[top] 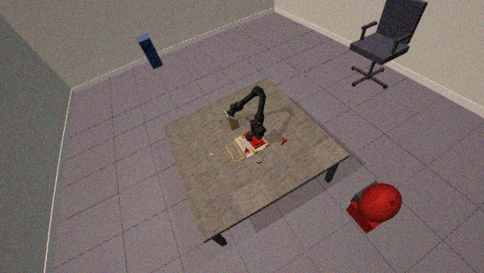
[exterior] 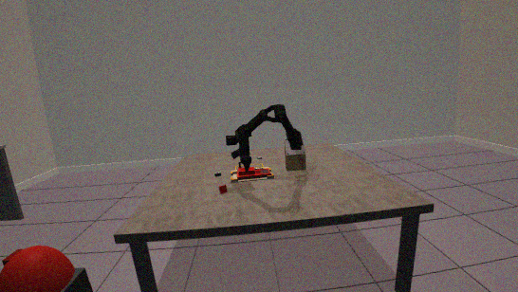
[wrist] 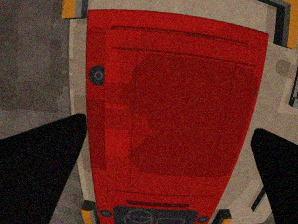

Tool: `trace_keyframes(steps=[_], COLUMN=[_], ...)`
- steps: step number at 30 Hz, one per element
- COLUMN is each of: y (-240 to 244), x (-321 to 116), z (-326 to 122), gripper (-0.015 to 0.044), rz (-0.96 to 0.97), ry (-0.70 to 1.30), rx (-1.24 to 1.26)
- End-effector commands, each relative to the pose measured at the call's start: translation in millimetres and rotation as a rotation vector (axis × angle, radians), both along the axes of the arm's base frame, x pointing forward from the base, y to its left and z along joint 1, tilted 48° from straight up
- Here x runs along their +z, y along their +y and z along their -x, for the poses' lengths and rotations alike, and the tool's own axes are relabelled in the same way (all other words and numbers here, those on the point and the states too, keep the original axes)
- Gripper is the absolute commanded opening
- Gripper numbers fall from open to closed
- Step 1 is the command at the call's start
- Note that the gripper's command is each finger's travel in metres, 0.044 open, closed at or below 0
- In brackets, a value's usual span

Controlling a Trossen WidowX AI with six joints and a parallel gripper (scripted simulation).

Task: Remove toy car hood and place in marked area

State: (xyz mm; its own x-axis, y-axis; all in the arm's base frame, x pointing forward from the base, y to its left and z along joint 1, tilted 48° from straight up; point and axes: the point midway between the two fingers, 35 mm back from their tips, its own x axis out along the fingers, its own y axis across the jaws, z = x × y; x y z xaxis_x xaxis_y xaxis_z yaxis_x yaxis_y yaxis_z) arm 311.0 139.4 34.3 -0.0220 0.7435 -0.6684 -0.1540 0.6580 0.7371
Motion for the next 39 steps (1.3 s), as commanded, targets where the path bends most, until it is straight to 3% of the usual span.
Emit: trace_keyframes(steps=[1, 24, 27, 37, 39], y=[1.9, 9.5, 8.7, 8.7, 8.5], x=[-3.9, -10.4, -7.3, -7.3, -7.1], z=[2.2, 2.8, 0.7, 0.7, 0.6], gripper=[0.044, 0.044, 0.0361, 0.0295, 0.0242], rz=[-0.004, -0.004, -0.002, -0.002, -0.002], ry=[0.013, 0.013, 0.001, 0.001, 0.001], rx=[-0.002, -0.002, 0.0, 0.0, 0.0])
